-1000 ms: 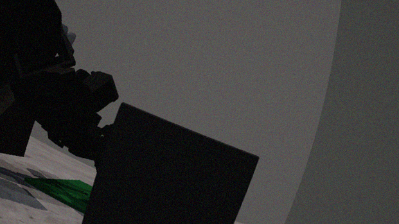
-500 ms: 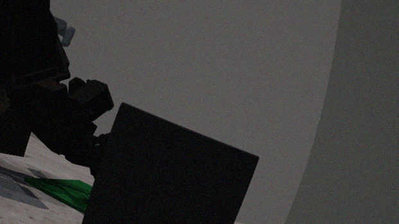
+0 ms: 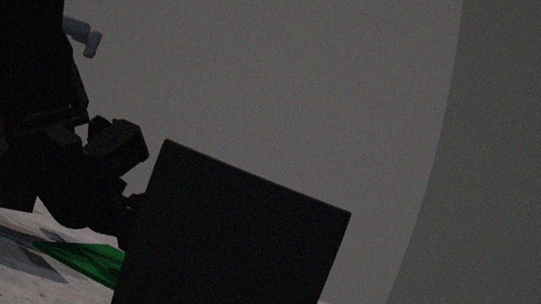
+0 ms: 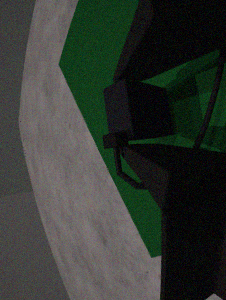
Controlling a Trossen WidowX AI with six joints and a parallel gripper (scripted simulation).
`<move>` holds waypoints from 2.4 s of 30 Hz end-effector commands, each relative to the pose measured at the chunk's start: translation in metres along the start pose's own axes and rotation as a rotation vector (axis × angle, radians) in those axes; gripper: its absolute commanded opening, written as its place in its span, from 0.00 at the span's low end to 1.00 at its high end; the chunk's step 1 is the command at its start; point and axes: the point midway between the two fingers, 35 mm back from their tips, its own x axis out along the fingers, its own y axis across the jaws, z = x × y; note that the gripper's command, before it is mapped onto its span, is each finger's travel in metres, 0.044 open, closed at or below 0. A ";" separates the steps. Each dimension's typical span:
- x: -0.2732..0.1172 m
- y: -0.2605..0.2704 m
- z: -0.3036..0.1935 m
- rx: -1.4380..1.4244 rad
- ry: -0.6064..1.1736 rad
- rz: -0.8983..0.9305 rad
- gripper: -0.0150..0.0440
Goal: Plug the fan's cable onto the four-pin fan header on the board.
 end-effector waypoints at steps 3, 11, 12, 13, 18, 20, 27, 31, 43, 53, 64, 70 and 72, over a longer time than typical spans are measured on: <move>0.002 -0.002 -0.006 -0.007 -0.005 -0.004 0.25; 0.001 0.001 -0.004 0.001 0.000 0.001 0.25; 0.001 0.001 -0.004 0.001 0.000 0.001 0.25; 0.001 0.001 -0.004 0.001 0.000 0.001 0.25; 0.001 0.001 -0.004 0.001 0.000 0.001 0.25; 0.001 0.001 -0.004 0.001 0.000 0.001 0.25; 0.001 0.001 -0.004 0.001 0.000 0.001 0.25; 0.001 0.001 -0.004 0.001 0.000 0.001 0.25; 0.001 0.001 -0.004 0.001 0.000 0.001 0.25; 0.001 0.000 -0.004 -0.002 0.000 0.000 0.39; 0.001 0.000 -0.004 -0.002 0.000 0.000 0.60; 0.001 0.000 -0.004 -0.002 0.000 0.000 0.60; 0.001 0.000 -0.004 -0.002 0.000 0.000 0.60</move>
